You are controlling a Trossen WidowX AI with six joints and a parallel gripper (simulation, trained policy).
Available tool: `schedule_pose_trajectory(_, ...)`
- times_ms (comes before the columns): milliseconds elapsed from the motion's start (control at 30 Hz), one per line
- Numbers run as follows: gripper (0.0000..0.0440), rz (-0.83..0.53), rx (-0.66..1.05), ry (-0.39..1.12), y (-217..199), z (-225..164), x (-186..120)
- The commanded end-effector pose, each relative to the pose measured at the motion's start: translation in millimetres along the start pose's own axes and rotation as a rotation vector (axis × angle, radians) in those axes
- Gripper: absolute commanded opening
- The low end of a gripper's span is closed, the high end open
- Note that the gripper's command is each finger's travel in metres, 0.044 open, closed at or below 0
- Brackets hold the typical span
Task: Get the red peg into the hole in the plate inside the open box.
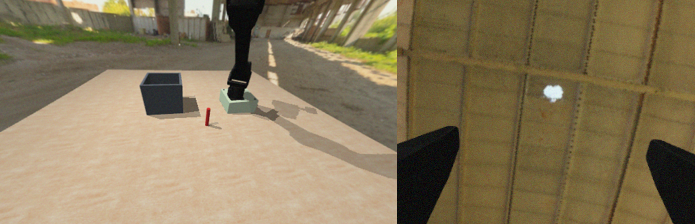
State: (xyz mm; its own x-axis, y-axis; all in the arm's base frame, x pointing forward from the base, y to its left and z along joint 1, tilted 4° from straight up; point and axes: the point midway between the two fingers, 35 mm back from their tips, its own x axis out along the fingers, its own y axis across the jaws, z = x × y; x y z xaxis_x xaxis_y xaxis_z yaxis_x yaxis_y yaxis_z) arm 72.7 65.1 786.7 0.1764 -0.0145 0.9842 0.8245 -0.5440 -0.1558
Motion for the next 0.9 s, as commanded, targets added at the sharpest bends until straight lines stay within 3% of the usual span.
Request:
schedule_pose_trajectory(0, 0.0421, -0.016, 0.106, 0.071, -5, -32, -1)
schedule_pose_trajectory(400, 0.0423, -0.062, 0.474, 0.261, -4, -106, -10)
schedule_pose_trajectory(867, 0.0431, -0.127, 0.896, 0.491, 25, -180, -32)
